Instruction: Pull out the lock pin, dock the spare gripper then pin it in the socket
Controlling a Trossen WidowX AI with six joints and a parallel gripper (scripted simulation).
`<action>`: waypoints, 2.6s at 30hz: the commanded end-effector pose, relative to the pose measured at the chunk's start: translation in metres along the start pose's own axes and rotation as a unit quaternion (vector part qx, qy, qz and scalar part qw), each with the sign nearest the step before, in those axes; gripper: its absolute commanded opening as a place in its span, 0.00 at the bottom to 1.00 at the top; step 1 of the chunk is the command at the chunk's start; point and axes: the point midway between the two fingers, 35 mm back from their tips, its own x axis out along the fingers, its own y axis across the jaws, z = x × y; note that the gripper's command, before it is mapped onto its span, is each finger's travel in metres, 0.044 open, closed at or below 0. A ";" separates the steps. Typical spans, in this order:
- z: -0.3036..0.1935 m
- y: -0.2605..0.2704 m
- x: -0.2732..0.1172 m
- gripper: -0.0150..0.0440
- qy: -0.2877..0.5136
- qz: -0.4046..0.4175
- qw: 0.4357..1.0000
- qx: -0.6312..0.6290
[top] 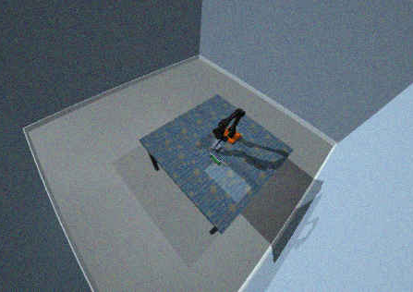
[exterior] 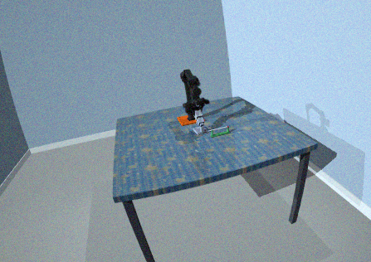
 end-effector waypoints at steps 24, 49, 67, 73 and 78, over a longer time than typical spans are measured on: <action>0.008 0.000 0.008 0.39 0.001 0.000 1.000 0.000; -0.008 0.000 -0.007 1.00 0.006 0.000 1.000 0.002; -0.041 0.000 -0.037 1.00 0.016 0.000 1.000 0.010; -0.052 0.000 -0.046 1.00 0.019 0.000 1.000 0.012; -0.054 0.000 -0.052 1.00 0.021 0.000 1.000 0.014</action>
